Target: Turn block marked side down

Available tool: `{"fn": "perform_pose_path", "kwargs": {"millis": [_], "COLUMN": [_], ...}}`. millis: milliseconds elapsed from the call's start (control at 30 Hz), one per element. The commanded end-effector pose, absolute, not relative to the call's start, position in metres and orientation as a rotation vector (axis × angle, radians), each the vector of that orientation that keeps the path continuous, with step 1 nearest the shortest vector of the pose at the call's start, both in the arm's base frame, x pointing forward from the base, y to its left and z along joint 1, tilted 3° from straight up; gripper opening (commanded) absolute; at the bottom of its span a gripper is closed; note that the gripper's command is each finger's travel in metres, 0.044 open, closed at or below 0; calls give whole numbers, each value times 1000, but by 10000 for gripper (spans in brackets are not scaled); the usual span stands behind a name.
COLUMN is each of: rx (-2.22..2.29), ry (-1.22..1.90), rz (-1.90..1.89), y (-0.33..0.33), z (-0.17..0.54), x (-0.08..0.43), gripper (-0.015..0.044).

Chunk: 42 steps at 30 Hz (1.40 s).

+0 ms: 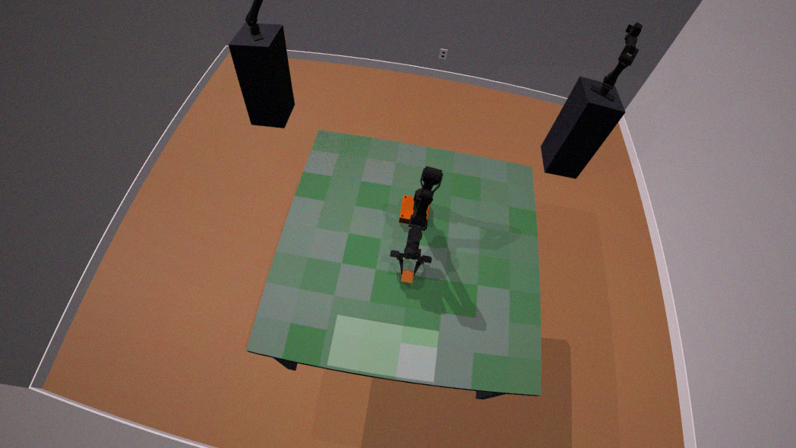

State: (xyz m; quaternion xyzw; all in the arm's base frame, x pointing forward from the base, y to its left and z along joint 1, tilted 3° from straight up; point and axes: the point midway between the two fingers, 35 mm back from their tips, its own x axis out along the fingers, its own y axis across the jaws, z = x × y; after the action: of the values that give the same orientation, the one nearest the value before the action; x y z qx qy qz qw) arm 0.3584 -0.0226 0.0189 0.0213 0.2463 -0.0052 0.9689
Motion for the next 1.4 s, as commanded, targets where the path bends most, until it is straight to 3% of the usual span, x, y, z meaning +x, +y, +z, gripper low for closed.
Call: {"fn": "perform_pose_path", "kwargs": {"millis": [0,33,600,1367], "rx": [48,48,48,48], "ry": [489,489,489,489], "rz": [-8,-8,-8,-8], "y": [-22,-22,-22,-22], "z": [21,21,21,21], "x": [359,359,359,359], "gripper": [0,0,440,440]}}
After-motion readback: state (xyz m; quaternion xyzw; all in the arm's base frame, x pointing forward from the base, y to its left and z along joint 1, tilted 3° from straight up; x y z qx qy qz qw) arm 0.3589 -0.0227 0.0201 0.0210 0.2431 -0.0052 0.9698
